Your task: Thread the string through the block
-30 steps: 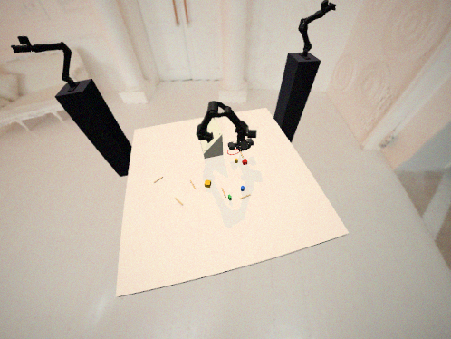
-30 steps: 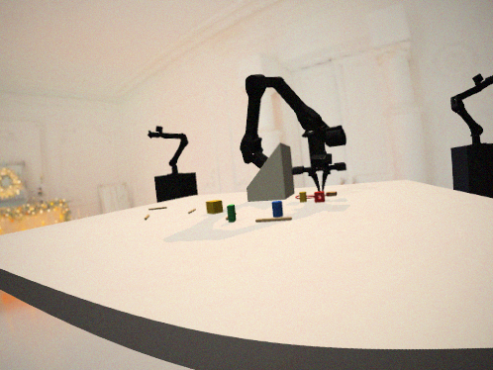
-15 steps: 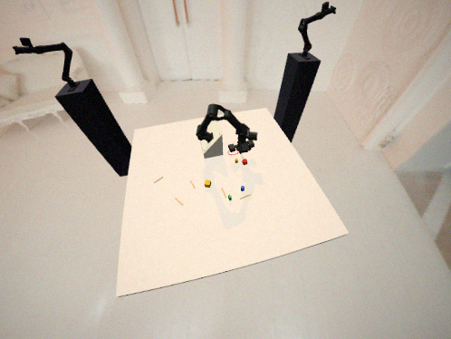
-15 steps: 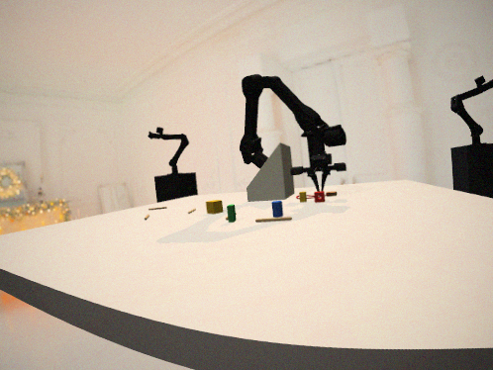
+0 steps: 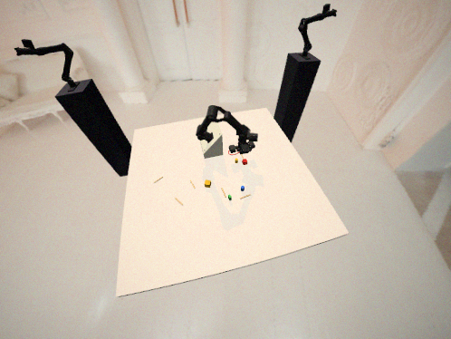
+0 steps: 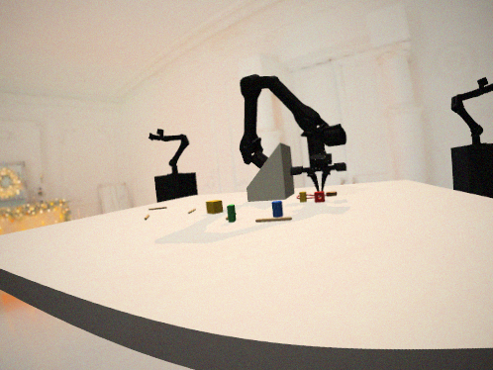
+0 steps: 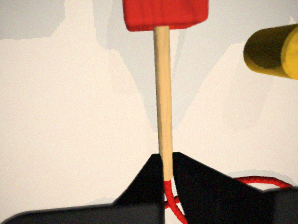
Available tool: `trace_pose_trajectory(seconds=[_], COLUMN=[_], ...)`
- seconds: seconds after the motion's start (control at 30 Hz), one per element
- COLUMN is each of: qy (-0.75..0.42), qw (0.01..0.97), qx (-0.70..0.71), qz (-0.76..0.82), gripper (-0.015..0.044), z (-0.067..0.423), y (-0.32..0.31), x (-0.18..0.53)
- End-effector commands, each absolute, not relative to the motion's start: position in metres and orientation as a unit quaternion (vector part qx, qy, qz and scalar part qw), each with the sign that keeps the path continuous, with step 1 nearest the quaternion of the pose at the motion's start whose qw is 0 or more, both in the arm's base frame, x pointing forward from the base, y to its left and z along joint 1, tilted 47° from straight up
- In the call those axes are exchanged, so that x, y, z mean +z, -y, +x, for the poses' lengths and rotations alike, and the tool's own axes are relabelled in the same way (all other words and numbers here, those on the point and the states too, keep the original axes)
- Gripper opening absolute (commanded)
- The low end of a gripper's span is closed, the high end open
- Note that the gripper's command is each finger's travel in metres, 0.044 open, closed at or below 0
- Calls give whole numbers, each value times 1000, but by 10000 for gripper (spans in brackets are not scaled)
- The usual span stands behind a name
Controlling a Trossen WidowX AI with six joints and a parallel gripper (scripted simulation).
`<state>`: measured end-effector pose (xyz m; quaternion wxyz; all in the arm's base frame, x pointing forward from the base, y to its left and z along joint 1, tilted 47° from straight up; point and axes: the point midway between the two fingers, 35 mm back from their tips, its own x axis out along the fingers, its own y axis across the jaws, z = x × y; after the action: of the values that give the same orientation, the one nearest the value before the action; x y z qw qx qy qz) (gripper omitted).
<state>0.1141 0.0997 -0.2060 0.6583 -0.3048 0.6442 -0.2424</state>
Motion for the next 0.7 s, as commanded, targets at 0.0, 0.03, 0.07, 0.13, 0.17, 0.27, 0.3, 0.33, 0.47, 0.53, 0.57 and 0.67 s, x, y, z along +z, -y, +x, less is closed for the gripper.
trace_pose_trajectory(seconds=[0.0,0.03,0.07,0.13,0.17,0.27,0.3,0.33,0.47,0.53,0.57,0.67], qy=[-644,-644,-644,-644,-644,-643,-643,-643,-643,-643,-643,-643], qw=[658,658,658,659,659,659,659,659,659,659,659,659], qx=[-241,-241,-241,-241,-241,-241,-241,-241,-241,-242,-242,-242], qz=[-307,-307,-307,-307,-307,-307,-307,-307,-307,-307,-307,-307], gripper=[0,0,0,0,0,0,0,0,0,0,0,0], z=[120,122,123,127,128,133,134,136,142,145,146,151], y=[-101,-101,-101,-101,-101,-102,-102,-102,-103,-103,-103,-103], x=[-206,-206,-206,-206,-206,-206,-206,-206,-206,-206,-206,-206])
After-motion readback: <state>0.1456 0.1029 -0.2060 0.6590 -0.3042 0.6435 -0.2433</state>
